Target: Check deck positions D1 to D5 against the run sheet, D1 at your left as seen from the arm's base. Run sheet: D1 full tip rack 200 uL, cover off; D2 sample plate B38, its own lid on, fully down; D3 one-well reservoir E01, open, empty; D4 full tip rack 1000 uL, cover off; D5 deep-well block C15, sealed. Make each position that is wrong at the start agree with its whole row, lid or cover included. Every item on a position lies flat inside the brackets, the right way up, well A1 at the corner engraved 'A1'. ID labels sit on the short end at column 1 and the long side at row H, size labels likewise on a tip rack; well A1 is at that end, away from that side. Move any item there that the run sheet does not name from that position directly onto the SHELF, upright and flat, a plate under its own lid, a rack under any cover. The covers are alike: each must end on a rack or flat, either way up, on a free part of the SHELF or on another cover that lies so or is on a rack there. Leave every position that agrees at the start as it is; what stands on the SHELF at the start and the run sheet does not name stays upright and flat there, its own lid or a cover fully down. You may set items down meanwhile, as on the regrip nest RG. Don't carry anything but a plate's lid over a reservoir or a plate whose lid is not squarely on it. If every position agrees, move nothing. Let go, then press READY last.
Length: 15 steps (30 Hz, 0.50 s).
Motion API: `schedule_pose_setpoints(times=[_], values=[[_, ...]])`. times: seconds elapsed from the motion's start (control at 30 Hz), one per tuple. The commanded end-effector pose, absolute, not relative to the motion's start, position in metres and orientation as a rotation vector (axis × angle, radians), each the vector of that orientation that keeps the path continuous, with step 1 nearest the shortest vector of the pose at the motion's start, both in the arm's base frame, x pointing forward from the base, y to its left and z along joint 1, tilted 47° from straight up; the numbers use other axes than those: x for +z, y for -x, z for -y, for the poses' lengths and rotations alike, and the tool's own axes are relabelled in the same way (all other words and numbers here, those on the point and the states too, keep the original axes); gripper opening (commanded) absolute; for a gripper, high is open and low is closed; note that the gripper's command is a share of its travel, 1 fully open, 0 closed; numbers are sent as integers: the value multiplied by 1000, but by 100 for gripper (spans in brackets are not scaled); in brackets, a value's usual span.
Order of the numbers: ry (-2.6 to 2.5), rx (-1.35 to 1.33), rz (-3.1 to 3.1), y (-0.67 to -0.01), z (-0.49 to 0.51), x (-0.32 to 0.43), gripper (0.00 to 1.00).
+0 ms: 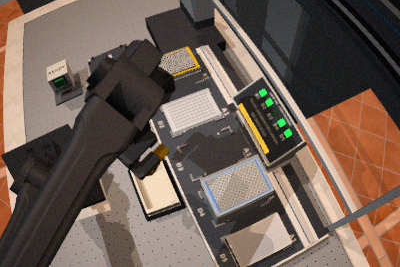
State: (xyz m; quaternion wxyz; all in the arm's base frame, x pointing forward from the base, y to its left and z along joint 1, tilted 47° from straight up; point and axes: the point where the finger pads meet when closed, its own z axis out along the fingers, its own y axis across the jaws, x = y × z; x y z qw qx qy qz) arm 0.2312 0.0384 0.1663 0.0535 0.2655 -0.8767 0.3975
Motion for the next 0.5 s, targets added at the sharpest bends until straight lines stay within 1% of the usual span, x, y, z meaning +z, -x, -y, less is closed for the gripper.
schedule_pose_setpoints(times=[0.0, 0.03, 0.47], values=[[-898, 1189, 2630, -230, -41, 172, 100], [-910, 1179, 2652, -239, -47, 181, 100], [-1208, 1115, 2438, -239, -47, 180, 100]])
